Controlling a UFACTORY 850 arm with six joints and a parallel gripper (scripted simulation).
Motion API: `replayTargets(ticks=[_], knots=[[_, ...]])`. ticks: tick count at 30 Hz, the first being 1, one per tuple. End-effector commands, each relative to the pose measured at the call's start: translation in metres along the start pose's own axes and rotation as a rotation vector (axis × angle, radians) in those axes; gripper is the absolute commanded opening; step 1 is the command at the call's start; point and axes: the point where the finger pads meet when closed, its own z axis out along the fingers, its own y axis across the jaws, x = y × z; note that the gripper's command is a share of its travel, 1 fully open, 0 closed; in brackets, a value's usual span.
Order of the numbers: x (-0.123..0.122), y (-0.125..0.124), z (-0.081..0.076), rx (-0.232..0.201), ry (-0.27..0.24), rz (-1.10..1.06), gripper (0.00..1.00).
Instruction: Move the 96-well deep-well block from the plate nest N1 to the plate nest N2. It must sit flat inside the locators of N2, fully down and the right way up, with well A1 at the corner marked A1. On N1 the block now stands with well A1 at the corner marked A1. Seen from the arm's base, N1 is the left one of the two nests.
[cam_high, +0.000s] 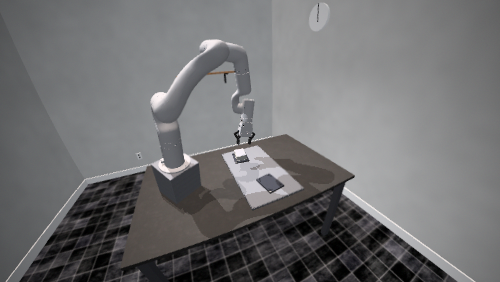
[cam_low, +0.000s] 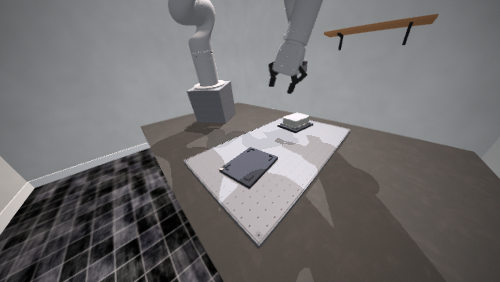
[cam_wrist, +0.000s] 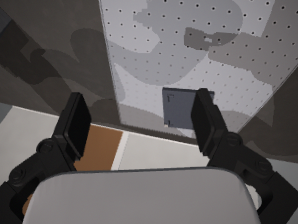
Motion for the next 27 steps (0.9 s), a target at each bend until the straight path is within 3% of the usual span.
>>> replayTargets(ticks=[1,5,6,9,10,13,14,18,19,26,27], knots=[[0.009,0.009,0.005,-0.055,-0.014,0.035,1.00],[0.020,0.016,0.012,-0.060,-0.014,0.038,1.00],[0.025,0.018,0.014,-0.088,-0.010,0.056,1.00],[0.033,0.023,0.018,-0.092,-0.010,0.058,1.00],[0.037,0.025,0.020,-0.119,-0.002,0.076,1.00],[0.046,0.029,0.024,-0.122,-0.001,0.077,1.00],[0.051,0.030,0.026,-0.148,0.011,0.095,1.00],[0.060,0.033,0.029,-0.149,0.011,0.096,1.00],[0.064,0.035,0.031,-0.173,0.028,0.113,1.00],[0.091,0.041,0.042,-0.194,0.048,0.129,1.00],[0.096,0.041,0.043,-0.212,0.070,0.145,1.00]])
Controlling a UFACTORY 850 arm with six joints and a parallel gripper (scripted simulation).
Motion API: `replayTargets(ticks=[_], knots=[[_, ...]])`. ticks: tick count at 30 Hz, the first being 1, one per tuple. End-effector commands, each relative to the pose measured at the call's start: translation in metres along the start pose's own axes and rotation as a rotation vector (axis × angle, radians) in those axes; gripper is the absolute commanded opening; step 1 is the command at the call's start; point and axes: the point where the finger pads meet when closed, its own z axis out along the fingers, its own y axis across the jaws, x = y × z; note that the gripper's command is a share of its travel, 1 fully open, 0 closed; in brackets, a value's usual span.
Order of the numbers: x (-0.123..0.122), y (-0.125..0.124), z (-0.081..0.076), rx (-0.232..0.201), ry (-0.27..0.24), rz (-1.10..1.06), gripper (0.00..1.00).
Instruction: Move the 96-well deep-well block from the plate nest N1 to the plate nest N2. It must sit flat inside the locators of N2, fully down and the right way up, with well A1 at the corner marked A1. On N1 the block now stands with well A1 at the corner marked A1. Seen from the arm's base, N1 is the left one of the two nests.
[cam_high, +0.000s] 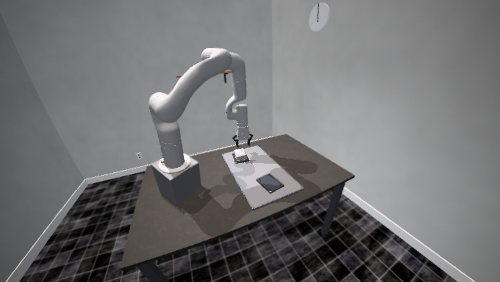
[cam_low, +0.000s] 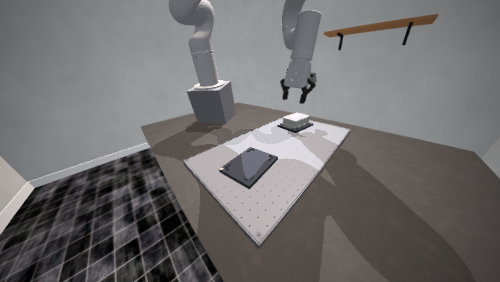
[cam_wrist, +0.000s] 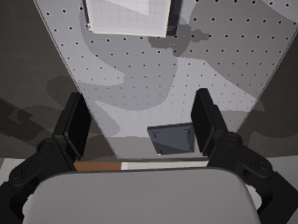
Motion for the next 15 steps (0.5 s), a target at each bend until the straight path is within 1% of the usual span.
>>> replayTargets(ticks=[1,3,4,6,8,9,12,13,14,15], knots=[[0.018,0.001,0.008,-0.033,0.024,0.024,1.00],[0.025,0.000,0.011,-0.033,0.024,0.024,1.00],[0.029,0.000,0.012,-0.045,0.049,0.040,1.00],[0.029,0.000,0.012,-0.045,0.049,0.040,1.00],[0.038,-0.002,0.016,-0.045,0.049,0.040,1.00],[0.043,-0.003,0.018,-0.052,0.075,0.057,1.00],[0.057,-0.006,0.024,-0.052,0.075,0.057,1.00],[0.058,-0.006,0.024,-0.052,0.075,0.057,1.00],[0.062,-0.007,0.026,-0.055,0.103,0.073,1.00],[0.067,-0.009,0.028,-0.055,0.103,0.073,1.00]])
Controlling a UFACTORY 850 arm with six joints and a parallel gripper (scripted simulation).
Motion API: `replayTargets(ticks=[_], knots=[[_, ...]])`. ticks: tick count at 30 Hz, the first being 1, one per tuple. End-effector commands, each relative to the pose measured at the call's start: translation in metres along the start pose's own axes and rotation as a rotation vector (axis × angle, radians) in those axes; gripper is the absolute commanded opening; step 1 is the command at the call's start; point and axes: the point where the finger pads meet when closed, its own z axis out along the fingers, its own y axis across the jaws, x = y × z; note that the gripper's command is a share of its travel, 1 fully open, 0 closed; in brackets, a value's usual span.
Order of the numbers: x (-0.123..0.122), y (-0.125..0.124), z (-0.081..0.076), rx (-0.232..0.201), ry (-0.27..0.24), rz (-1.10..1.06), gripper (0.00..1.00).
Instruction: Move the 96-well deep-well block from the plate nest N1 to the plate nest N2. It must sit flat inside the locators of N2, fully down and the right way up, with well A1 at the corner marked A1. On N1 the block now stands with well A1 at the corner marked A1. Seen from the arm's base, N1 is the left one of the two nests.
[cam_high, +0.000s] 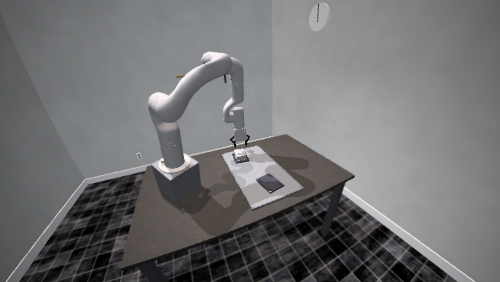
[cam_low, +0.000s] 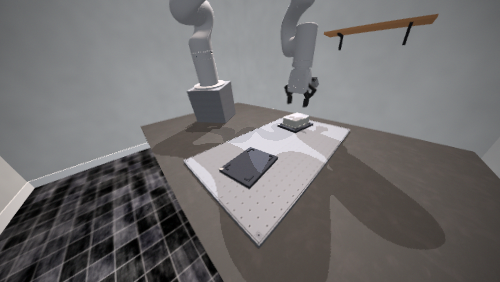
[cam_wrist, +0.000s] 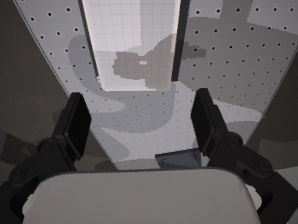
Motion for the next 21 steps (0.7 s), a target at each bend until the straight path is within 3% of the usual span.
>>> replayTargets(ticks=[1,17,21], knots=[[0.0170,-0.0046,0.0077,-0.015,0.025,0.017,1.00],[0.0200,-0.0058,0.0092,-0.015,0.025,0.017,1.00],[0.0201,-0.0057,0.0158,-0.015,0.025,0.017,1.00]])
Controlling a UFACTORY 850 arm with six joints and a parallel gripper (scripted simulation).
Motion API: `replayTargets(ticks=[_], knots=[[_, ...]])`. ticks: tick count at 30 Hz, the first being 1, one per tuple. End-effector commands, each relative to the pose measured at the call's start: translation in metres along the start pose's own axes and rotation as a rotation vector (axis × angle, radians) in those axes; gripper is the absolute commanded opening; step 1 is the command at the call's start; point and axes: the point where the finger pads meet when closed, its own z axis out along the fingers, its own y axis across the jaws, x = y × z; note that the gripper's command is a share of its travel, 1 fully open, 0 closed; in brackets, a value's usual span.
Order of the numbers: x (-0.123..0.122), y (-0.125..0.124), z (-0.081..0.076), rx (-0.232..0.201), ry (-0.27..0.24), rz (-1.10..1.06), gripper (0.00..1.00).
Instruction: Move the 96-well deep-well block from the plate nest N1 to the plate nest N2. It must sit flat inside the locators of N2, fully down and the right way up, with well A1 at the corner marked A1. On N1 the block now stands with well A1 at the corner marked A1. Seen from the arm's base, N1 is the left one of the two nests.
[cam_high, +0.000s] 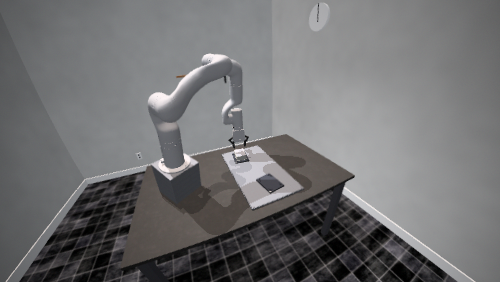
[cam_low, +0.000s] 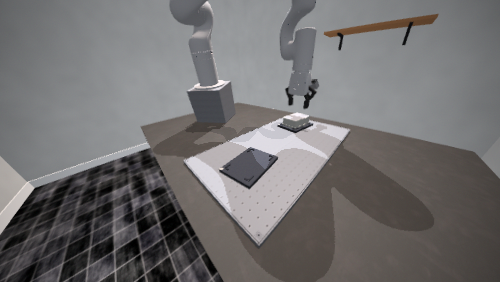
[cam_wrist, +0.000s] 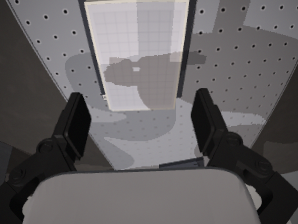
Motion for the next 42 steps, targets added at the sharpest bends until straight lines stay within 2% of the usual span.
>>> replayTargets(ticks=[1,42], knots=[[0.000,0.001,0.006,-0.002,0.001,0.000,1.00],[0.000,0.001,0.064,-0.002,0.001,0.000,1.00]])
